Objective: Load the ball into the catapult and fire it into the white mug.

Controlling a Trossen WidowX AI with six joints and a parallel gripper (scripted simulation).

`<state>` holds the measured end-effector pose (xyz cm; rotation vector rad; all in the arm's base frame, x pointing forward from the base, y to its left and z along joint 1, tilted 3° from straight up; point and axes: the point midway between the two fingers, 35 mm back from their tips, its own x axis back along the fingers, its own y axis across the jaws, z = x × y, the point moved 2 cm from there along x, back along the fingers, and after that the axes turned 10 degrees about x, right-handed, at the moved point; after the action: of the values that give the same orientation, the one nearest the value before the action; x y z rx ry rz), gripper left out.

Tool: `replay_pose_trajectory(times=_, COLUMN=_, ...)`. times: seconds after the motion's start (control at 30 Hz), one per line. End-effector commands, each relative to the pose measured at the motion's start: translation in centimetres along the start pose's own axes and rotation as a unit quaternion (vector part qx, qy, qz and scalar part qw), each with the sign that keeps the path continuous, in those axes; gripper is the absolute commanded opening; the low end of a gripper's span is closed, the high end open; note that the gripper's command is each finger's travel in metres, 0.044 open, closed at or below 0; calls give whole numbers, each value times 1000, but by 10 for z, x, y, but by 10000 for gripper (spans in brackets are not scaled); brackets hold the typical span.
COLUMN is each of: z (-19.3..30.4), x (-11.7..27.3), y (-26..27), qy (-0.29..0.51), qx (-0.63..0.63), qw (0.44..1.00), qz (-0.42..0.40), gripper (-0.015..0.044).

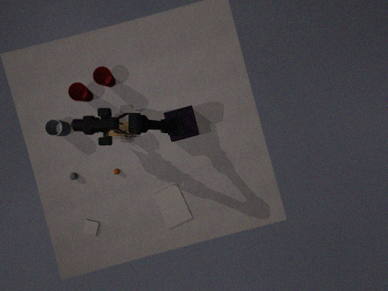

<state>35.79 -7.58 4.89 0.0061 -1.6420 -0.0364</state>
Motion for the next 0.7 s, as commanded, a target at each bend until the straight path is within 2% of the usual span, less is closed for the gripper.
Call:
replay_pose_trajectory(times=0.0, z=2, x=-10, y=1, qy=4, qx=-2, qw=1000, qz=-2, gripper=440)
replay_pose_trajectory(times=0.67, z=3, x=-35, y=1, qy=4, qx=-2, qw=1000, qz=-2, gripper=440)
